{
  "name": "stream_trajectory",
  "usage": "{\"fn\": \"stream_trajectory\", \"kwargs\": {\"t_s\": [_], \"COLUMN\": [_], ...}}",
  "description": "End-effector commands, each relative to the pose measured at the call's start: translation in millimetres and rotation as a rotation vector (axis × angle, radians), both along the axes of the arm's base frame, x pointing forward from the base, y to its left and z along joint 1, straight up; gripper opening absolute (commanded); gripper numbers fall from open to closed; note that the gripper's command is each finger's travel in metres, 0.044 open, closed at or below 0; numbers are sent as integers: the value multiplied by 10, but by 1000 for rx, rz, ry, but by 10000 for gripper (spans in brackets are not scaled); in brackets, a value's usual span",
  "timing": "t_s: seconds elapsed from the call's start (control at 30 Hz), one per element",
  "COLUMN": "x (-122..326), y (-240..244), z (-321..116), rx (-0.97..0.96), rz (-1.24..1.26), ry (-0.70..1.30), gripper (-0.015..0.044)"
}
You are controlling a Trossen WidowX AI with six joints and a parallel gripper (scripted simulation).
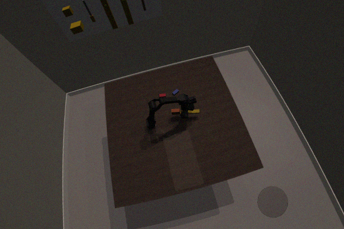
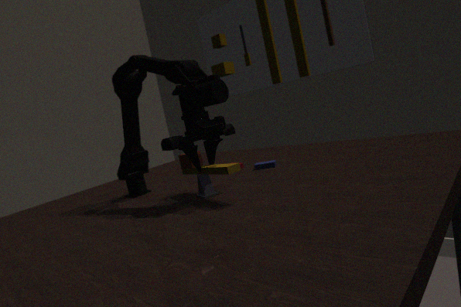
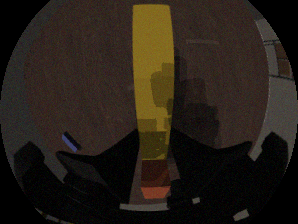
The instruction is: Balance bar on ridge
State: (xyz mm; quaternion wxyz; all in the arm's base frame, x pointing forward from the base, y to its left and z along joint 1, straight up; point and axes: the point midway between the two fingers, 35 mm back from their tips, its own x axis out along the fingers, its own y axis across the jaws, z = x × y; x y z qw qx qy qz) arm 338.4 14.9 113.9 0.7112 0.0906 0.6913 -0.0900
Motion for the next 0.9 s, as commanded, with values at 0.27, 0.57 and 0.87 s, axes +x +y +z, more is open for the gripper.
{"fn": "stream_trajectory", "kwargs": {"t_s": [0.27, 0.57, 0.87], "x": [1, 0, 1], "y": [6, 6, 6], "z": [-17, -24, -32], "rx": [4, 4, 4], "rz": [-1, -1, -1], "ry": [-1, -1, -1], "gripper": [0, 0, 0]}}
